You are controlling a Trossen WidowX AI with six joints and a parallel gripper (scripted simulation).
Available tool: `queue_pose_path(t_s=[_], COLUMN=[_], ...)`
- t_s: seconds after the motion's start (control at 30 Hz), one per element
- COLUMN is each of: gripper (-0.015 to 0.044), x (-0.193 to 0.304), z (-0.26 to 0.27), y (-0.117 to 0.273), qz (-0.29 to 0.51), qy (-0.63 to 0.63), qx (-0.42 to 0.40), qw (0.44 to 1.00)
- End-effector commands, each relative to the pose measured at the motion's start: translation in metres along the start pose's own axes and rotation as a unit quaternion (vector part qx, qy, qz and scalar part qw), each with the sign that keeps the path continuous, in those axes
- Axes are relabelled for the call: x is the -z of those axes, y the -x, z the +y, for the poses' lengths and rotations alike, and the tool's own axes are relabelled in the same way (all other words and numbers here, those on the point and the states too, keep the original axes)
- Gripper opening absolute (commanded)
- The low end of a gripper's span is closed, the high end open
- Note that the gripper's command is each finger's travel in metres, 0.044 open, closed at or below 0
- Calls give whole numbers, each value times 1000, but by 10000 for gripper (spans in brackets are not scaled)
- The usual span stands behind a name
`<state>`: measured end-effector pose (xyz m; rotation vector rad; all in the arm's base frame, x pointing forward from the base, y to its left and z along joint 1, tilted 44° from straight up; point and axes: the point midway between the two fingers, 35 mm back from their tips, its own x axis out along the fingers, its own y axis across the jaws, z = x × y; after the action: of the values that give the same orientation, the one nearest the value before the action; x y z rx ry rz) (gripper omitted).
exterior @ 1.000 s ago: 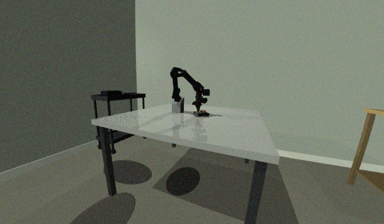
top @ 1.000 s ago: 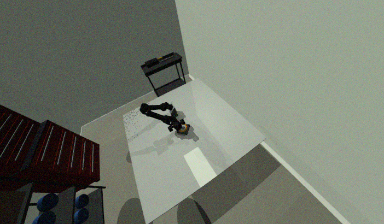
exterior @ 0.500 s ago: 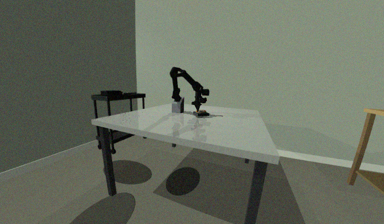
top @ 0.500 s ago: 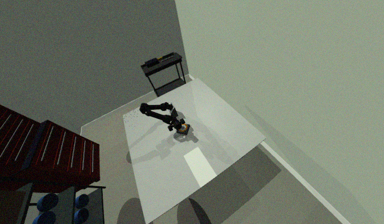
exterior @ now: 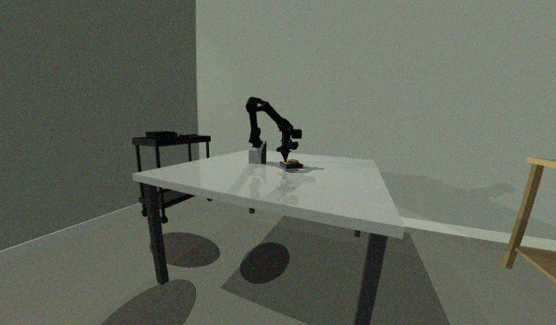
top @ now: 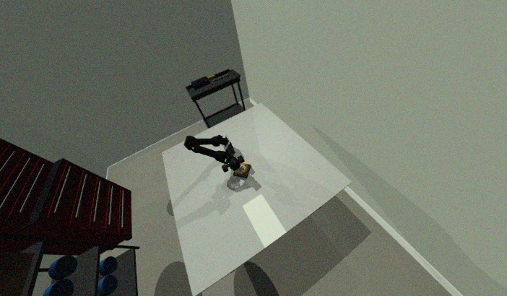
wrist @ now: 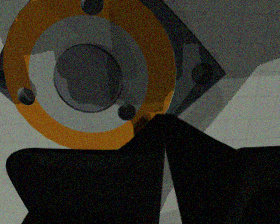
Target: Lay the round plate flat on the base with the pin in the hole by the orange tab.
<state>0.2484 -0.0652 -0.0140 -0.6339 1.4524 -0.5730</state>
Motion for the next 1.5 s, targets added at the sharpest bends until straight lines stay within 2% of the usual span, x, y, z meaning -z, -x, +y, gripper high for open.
queue_pose_path(t_s=[0.0, 1.47], gripper=[0, 0], x=[9, 26], z=[4, 40], y=[-1, 0], qz=[6, 6], qy=[4, 4], qx=[-3, -4], qw=[1000, 1000])
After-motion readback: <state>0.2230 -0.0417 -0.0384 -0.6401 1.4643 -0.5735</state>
